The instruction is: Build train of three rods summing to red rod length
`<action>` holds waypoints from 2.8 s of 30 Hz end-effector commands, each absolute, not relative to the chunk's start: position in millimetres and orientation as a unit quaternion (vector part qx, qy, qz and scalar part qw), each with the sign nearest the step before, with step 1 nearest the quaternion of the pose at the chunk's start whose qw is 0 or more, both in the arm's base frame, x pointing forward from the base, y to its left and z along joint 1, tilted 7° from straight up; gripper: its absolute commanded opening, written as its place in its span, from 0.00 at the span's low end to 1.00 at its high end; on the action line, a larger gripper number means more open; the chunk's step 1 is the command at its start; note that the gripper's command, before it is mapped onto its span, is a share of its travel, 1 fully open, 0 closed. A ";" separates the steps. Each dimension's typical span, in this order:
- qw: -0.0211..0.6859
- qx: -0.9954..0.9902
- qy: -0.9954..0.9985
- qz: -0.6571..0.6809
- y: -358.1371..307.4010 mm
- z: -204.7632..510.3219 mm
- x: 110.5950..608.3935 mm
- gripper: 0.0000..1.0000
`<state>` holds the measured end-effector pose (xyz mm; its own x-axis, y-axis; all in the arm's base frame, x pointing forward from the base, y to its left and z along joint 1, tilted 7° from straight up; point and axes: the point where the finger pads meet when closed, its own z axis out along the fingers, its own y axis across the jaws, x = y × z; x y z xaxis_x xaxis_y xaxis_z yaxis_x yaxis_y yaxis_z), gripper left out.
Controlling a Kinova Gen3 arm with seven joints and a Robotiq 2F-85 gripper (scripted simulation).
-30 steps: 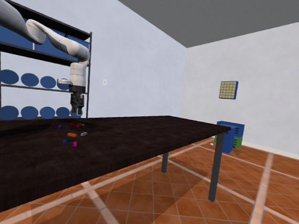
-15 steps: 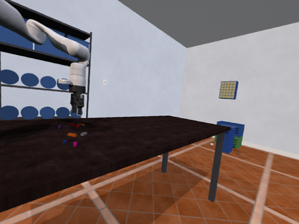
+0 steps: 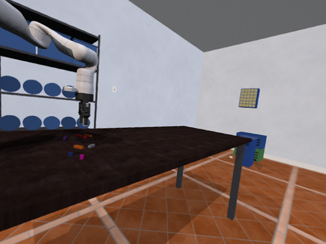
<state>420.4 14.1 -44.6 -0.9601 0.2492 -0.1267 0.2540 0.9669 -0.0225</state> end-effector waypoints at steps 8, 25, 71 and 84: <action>0.066 0.202 0.977 -0.012 9.6 -43.9 419.3 1.00; 0.069 0.395 0.916 0.003 -2.1 -43.2 415.1 1.00; 0.047 0.940 0.333 0.054 -41.2 -44.0 388.2 1.00; 0.036 0.985 0.161 0.059 -48.4 -44.6 380.5 1.00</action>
